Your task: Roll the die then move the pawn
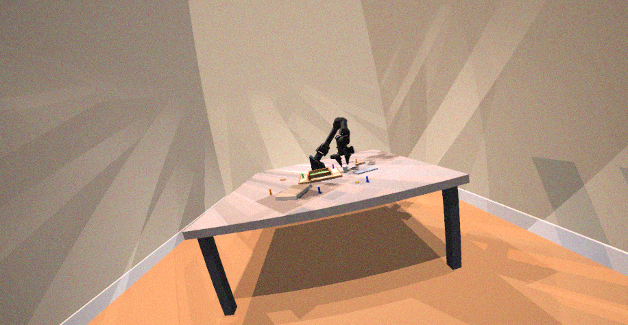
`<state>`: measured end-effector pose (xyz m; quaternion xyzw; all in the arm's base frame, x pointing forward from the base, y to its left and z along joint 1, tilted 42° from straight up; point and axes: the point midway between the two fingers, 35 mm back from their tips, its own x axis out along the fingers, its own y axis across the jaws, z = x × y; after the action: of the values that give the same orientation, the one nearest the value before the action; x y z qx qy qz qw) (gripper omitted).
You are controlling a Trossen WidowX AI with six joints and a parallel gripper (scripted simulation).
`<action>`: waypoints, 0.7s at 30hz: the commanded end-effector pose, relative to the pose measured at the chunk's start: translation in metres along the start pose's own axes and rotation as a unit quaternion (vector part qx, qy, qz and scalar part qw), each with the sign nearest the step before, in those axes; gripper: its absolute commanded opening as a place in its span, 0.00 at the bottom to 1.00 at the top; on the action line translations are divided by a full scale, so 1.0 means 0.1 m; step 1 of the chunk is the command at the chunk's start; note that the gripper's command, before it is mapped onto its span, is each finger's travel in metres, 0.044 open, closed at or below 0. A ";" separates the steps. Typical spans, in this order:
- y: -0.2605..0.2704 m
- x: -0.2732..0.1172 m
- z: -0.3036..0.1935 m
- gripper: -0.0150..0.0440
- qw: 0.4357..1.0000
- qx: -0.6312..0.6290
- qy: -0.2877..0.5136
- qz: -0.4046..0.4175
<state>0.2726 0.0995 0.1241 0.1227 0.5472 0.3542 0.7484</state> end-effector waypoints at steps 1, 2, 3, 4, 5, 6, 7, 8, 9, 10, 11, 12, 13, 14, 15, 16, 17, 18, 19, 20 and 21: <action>-0.01 0.07 -0.02 0.72 1.000 0.004 0.002 -0.002; -0.01 0.09 -0.02 0.72 1.000 0.004 0.002 -0.002; -0.01 0.10 -0.02 0.72 1.000 0.004 0.002 -0.002; -0.01 0.12 -0.02 0.72 1.000 0.004 0.002 -0.001; -0.01 0.14 -0.02 0.72 1.000 0.004 0.002 -0.001; -0.01 0.15 -0.02 0.72 1.000 0.004 0.002 -0.001; -0.01 0.17 -0.02 0.72 1.000 0.004 0.002 -0.001; -0.01 0.18 -0.02 0.72 1.000 0.004 0.002 -0.001; -0.01 0.20 -0.02 0.72 1.000 0.004 0.002 -0.001; -0.01 0.21 -0.02 0.72 1.000 0.004 0.002 -0.001; -0.01 0.22 -0.02 0.72 1.000 0.004 0.002 -0.001; -0.01 0.22 -0.02 0.72 1.000 0.004 0.002 -0.001; -0.01 0.22 -0.02 0.68 1.000 0.004 0.002 -0.001; -0.01 0.22 -0.02 0.63 1.000 0.004 0.002 -0.001; -0.01 0.22 -0.02 0.59 1.000 0.004 0.002 -0.001; -0.01 0.22 -0.02 0.54 1.000 0.004 0.002 -0.001; -0.01 0.22 -0.02 0.50 1.000 0.004 0.002 -0.001; -0.01 0.22 -0.02 0.45 1.000 0.004 0.002 -0.001; -0.01 0.22 -0.02 0.44 1.000 0.004 0.002 -0.001; -0.01 0.22 -0.02 0.43 1.000 0.004 0.002 -0.001; -0.01 0.22 -0.02 0.42 1.000 0.004 0.002 -0.001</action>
<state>0.2745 0.1136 0.1077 0.1241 0.5487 0.3542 0.7470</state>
